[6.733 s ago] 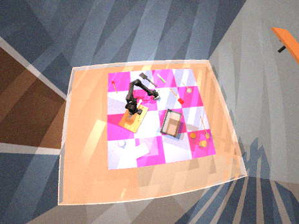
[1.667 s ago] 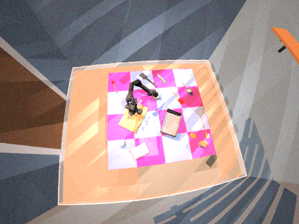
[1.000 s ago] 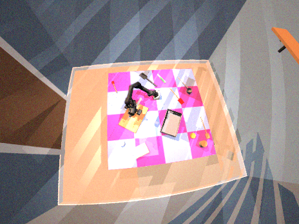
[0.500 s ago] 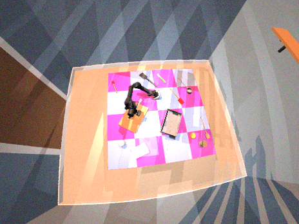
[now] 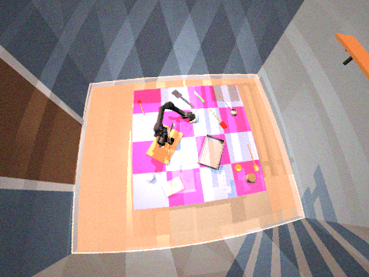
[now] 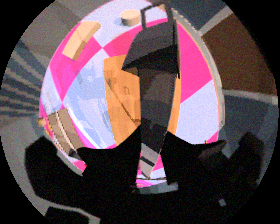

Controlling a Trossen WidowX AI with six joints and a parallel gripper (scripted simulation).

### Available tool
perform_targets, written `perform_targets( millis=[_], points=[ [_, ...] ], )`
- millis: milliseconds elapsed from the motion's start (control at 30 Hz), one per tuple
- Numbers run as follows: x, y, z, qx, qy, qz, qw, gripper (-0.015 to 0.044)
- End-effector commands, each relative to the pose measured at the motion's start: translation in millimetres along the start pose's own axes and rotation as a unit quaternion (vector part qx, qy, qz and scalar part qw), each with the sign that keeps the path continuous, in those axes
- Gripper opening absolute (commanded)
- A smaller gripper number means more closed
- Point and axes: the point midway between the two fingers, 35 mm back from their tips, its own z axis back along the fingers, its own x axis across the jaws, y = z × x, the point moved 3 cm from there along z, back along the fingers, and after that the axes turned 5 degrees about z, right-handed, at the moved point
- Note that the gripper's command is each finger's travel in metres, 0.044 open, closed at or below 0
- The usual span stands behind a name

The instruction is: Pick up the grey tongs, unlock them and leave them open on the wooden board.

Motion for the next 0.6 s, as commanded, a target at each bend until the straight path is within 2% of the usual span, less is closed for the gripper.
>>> perform_targets(
  millis=[0,567],
  points=[
    [2.5,0.8,-8.0,0.006,-0.004,0.007,1.0,-0.015],
    [1.9,1.5,-35.0,0.018,-0.008,0.009,1.0,-0.015]
  ],
)
